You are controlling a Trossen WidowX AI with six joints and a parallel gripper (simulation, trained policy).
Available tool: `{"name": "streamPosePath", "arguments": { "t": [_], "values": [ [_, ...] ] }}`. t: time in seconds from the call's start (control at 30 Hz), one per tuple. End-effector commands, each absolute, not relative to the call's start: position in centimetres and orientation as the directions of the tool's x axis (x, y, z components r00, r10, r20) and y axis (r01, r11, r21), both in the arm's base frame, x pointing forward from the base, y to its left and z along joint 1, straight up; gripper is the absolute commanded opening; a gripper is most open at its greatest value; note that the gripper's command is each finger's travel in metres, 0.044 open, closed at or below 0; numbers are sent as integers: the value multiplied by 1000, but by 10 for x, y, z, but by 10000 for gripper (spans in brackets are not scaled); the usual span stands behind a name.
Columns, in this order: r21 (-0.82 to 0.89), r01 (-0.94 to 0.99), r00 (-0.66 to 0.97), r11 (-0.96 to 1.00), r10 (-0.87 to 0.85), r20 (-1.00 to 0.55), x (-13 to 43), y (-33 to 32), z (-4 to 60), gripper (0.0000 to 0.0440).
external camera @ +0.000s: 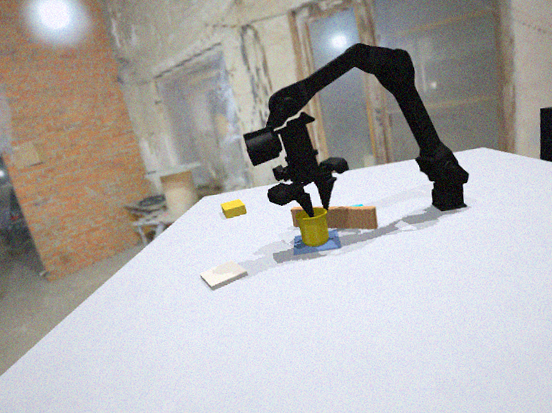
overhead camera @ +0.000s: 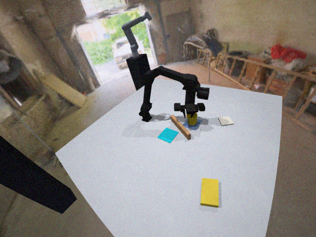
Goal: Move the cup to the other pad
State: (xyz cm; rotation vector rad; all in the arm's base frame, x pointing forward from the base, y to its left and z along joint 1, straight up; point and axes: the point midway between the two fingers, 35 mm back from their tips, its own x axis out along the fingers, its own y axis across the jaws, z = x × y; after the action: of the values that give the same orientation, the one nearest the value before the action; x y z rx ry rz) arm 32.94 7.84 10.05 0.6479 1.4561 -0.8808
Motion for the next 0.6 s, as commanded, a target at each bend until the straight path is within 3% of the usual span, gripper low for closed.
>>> {"name": "streamPosePath", "arguments": {
  "t": [0.0,0.17,0.43,0.57],
  "values": [
    [-161,813,-109,559,-126,-986,328,77,86,186],
    [-177,792,-126,584,-127,-984,324,77,67,184],
    [-178,762,-118,622,-137,-983,322,73,61,14],
    [-171,764,-111,622,-135,-985,321,70,69,3]
  ]
}}
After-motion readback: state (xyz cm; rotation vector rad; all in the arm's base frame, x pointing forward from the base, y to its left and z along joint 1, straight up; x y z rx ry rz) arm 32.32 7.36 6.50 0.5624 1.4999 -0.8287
